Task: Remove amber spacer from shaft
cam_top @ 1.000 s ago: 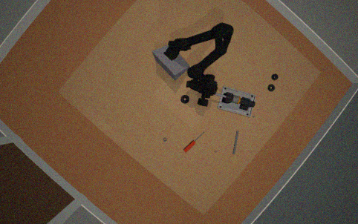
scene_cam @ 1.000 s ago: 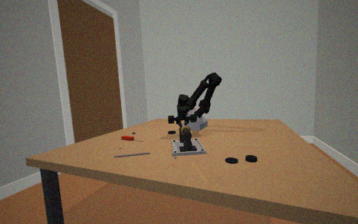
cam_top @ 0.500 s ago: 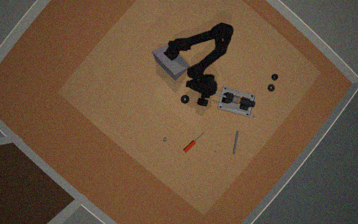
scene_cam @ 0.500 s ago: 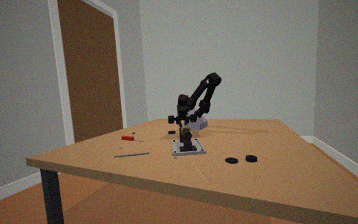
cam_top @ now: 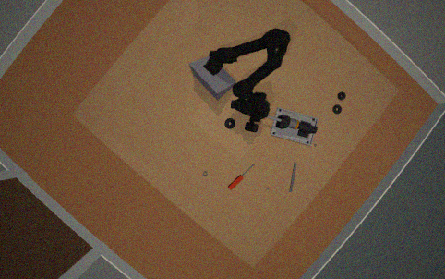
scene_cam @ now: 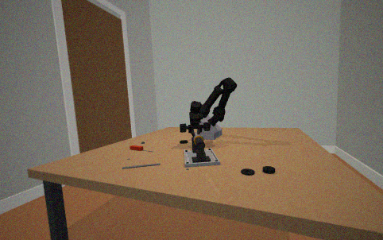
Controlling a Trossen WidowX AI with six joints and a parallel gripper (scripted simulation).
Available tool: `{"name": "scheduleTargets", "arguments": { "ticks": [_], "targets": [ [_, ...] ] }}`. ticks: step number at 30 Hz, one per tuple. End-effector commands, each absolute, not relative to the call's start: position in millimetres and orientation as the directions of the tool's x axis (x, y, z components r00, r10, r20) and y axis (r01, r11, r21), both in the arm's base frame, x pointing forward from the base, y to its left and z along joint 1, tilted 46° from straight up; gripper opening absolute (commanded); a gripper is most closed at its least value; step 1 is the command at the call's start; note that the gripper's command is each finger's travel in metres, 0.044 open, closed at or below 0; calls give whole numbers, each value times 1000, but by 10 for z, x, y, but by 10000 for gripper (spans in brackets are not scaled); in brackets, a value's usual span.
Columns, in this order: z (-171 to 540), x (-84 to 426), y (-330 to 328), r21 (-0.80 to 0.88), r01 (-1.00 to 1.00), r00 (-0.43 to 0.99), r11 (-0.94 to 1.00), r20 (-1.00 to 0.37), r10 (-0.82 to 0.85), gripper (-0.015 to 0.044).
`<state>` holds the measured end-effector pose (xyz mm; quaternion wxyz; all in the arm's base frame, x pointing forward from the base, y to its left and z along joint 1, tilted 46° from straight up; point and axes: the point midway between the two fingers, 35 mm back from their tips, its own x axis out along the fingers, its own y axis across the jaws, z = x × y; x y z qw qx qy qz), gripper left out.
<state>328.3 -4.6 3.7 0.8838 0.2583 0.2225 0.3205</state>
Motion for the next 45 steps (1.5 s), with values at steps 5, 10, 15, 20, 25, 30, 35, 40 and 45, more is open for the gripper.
{"name": "scheduleTargets", "arguments": {
  "ticks": [5, 10, 15, 20, 25, 30, 35, 40, 45],
  "targets": [
    [33, 3266, -52, 597, -455, 695, 660, -226, 683, 0],
    [30, 3260, -53, 597, -455, 695, 660, -226, 683, 0],
    [28, 3255, -55, 597, -455, 695, 660, -226, 683, 0],
    [25, 3249, -57, 597, -455, 695, 660, -226, 683, 0],
    [23, 3244, -58, 597, -455, 695, 660, -226, 683, 0],
    [20, 3238, -60, 597, -455, 695, 660, -226, 683, 0],
    [18, 3233, -62, 597, -455, 695, 660, -226, 683, 0],
    [15, 3227, -63, 597, -455, 695, 660, -226, 683, 0],
    [13, 3222, -65, 597, -455, 695, 661, -226, 683, 0]
  ]
}}
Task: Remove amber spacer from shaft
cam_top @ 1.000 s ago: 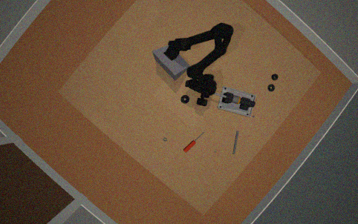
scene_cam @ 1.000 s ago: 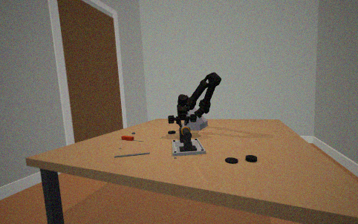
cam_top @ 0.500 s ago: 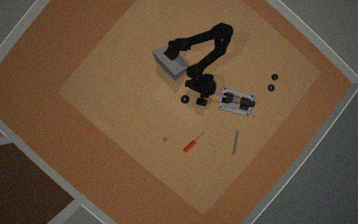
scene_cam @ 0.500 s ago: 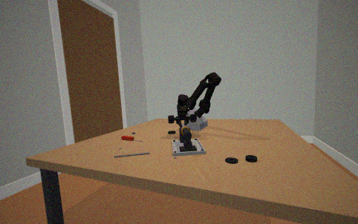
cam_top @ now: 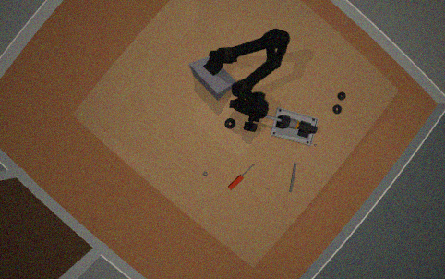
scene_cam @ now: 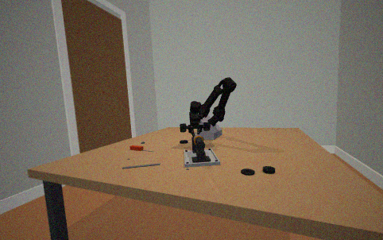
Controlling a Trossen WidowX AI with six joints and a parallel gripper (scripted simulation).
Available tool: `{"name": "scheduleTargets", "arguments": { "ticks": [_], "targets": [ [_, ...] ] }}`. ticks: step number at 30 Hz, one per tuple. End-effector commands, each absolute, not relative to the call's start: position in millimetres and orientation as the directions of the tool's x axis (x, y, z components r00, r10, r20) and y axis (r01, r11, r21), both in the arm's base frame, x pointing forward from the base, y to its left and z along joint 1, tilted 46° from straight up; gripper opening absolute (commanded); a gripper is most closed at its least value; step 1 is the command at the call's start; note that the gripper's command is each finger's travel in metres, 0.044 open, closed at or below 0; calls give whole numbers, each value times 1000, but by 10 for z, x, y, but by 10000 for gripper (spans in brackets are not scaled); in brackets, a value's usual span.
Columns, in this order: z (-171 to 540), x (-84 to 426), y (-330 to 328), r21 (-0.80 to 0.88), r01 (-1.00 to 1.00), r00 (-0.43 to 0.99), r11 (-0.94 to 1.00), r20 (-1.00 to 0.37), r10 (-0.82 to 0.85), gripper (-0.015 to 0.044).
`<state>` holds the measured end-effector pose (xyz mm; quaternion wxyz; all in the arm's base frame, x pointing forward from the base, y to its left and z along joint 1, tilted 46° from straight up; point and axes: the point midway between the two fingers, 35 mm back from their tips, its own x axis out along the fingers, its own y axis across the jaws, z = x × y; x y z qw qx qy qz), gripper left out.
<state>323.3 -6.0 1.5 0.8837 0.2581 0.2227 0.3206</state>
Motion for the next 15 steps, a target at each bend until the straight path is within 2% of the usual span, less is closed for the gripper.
{"name": "scheduleTargets", "arguments": {
  "ticks": [1, 15],
  "targets": [
    [12, 3221, -65, 597, -455, 695, 661, -226, 683, 0],
    [6, 3205, -70, 597, -455, 695, 661, -226, 683, 0]
  ]
}}
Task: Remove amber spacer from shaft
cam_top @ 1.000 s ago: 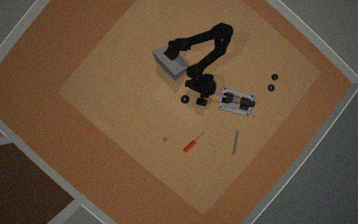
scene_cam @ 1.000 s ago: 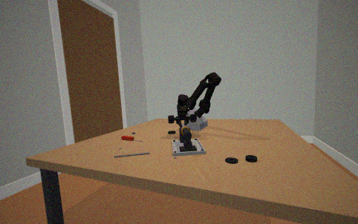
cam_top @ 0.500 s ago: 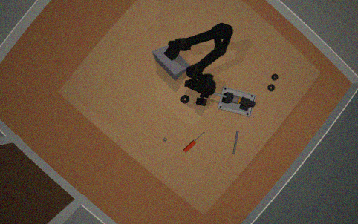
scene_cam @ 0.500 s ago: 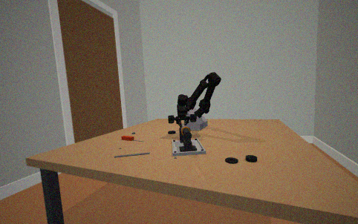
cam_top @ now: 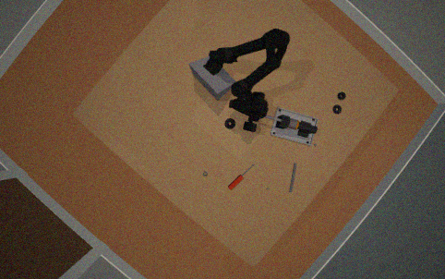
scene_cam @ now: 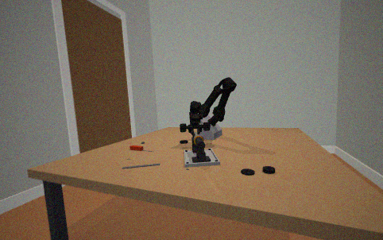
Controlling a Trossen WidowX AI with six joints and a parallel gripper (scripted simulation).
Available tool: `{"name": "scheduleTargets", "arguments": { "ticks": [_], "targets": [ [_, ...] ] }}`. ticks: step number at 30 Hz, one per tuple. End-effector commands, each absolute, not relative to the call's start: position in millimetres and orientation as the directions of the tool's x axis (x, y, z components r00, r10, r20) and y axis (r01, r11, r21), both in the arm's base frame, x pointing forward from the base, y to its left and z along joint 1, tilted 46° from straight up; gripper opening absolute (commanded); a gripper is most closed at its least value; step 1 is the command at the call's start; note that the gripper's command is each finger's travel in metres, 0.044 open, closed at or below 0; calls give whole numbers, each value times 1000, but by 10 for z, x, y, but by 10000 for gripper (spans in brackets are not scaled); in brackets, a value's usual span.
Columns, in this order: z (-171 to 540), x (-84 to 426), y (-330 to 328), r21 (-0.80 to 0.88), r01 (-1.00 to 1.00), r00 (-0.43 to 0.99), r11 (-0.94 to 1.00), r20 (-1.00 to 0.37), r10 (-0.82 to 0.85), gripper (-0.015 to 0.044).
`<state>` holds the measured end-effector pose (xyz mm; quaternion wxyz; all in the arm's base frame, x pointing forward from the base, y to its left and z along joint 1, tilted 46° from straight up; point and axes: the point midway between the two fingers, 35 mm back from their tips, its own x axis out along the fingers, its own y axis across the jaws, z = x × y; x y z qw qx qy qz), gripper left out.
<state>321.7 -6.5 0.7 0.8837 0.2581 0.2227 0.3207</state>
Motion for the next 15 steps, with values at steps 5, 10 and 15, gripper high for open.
{"name": "scheduleTargets", "arguments": {
  "ticks": [5, 10, 15],
  "targets": [
    [3, 3200, -71, 597, -455, 695, 661, -226, 683, 0],
    [1, 3194, -73, 597, -455, 695, 661, -226, 683, 0],
    [-2, 3189, -75, 597, -455, 694, 661, -226, 683, 0]
  ]
}}
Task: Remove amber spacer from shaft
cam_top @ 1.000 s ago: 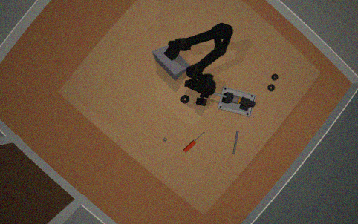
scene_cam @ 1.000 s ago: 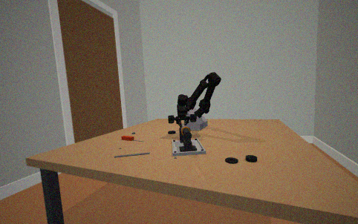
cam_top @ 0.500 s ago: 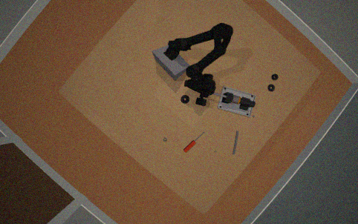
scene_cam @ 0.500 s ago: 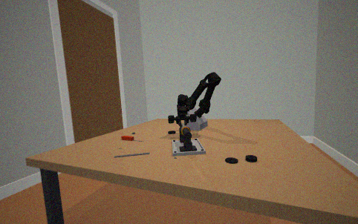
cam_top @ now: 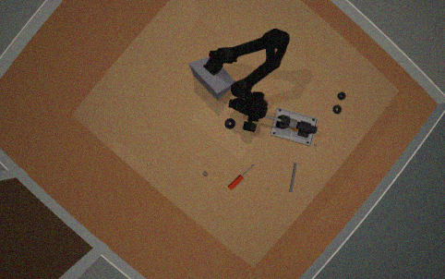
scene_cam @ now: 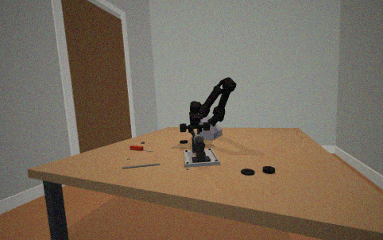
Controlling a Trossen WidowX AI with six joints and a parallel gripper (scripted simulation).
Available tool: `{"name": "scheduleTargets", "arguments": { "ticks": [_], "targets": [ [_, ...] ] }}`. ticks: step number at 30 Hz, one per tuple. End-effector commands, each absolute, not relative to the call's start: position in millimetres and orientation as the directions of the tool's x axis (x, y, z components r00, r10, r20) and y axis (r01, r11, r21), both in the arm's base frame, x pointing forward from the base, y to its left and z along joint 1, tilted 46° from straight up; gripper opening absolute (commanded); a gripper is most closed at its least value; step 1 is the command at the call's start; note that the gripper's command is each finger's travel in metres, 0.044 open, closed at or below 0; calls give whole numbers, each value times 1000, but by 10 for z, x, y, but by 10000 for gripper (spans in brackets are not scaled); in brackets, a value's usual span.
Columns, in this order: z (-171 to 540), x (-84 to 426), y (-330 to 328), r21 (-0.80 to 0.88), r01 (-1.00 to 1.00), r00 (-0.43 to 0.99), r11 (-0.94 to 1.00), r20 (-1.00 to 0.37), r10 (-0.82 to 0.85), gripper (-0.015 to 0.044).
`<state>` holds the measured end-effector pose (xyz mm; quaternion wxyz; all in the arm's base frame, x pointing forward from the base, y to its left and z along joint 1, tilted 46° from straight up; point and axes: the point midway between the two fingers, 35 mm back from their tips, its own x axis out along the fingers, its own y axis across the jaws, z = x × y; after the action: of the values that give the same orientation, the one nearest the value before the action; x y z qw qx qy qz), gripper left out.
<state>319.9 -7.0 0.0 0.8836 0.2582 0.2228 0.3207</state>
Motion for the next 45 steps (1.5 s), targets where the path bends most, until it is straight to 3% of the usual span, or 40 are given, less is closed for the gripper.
{"name": "scheduleTargets", "arguments": {
  "ticks": [1, 45],
  "targets": [
    [-2, 3188, -75, 597, -455, 694, 661, -226, 683, 0],
    [35, 3269, -57, 597, -455, 695, 660, -226, 683, 0]
  ]
}}
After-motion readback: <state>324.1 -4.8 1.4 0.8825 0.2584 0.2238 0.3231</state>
